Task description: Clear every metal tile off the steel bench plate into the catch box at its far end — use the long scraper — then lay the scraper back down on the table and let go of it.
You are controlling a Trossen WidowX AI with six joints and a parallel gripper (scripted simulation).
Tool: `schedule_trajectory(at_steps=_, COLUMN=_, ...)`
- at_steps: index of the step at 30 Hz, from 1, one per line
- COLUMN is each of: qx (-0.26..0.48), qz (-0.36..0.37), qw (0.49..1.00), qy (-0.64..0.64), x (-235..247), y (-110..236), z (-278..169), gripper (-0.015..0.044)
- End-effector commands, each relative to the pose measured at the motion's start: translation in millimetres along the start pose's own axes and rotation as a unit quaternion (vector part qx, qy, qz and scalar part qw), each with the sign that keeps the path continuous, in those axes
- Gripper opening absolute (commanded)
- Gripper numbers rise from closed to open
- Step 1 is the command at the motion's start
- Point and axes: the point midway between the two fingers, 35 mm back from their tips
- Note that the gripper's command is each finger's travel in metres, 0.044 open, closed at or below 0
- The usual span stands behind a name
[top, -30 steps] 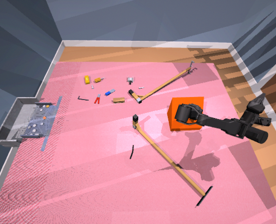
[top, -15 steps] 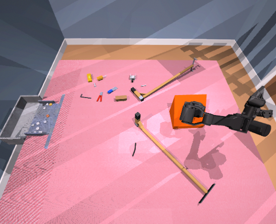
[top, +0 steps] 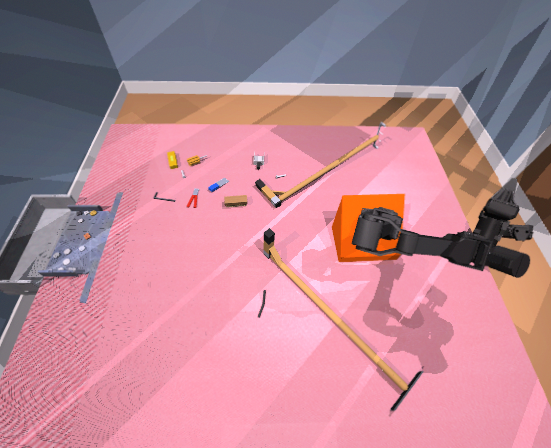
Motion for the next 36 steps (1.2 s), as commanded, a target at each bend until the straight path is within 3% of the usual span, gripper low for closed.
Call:
schedule_trajectory(at_steps=1, qx=-0.002, qz=-0.002, qw=1.0, qy=0.001, x=0.2, y=0.2, z=0.7, gripper=0.044)
schedule_trajectory(at_steps=13, qx=-0.002, qz=-0.002, qw=1.0, qy=0.001, x=0.2, y=0.2, z=0.7, gripper=0.044)
schedule_trajectory(at_steps=30, qx=-0.067, qz=-0.051, qw=0.996, qy=-0.003, x=-15.4, y=26.9, z=30.9, gripper=0.0)
schedule_trajectory(at_steps=36, qx=-0.095, qz=-0.073, qw=0.993, qy=-0.005, x=-21.5, y=40.2, z=42.8, gripper=0.0)
Point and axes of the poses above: the point midway between the two fingers, 35 mm back from their tips, its own y axis back along the fingers, its own x axis across the jaws, z = x × y, and after that the axes turned 6 degrees about -y, right-handed
